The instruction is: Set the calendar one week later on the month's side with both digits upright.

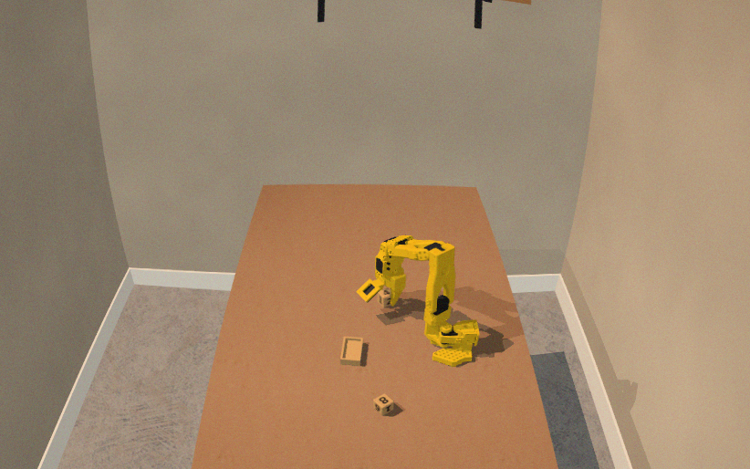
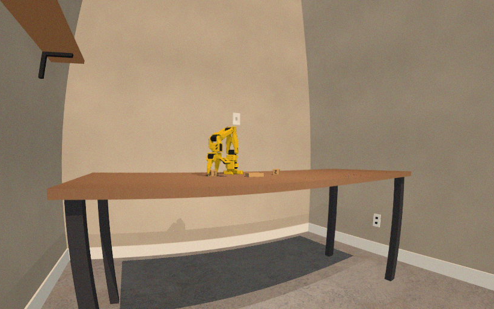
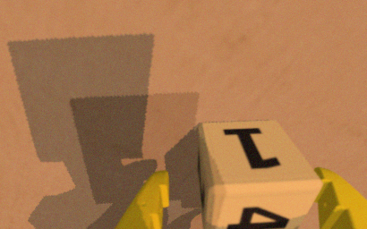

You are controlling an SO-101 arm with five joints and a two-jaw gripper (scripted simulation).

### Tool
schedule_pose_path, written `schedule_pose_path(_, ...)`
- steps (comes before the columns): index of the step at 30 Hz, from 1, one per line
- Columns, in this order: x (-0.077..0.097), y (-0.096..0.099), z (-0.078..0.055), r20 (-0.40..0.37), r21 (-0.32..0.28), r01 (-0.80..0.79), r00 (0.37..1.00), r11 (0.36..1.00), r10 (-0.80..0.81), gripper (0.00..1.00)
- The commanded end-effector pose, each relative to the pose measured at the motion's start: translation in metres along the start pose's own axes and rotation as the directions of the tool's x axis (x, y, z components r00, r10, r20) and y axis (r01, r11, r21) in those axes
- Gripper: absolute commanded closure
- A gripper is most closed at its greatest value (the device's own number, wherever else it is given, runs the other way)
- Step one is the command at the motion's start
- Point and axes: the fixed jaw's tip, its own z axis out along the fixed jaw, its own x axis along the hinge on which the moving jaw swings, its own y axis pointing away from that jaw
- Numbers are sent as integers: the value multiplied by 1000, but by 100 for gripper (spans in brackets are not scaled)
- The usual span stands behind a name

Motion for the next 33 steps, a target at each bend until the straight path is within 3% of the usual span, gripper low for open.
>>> schedule_pose_path(1, 1, -6, -4, 4, 33, 0, 1000, 999, -1, 69)
schedule_pose_path(17, 1, -13, -4, 4, 33, 0, 1000, 999, -1, 80)
schedule_pose_path(33, 1, -15, -4, 4, 33, 0, 1000, 999, -1, 84)
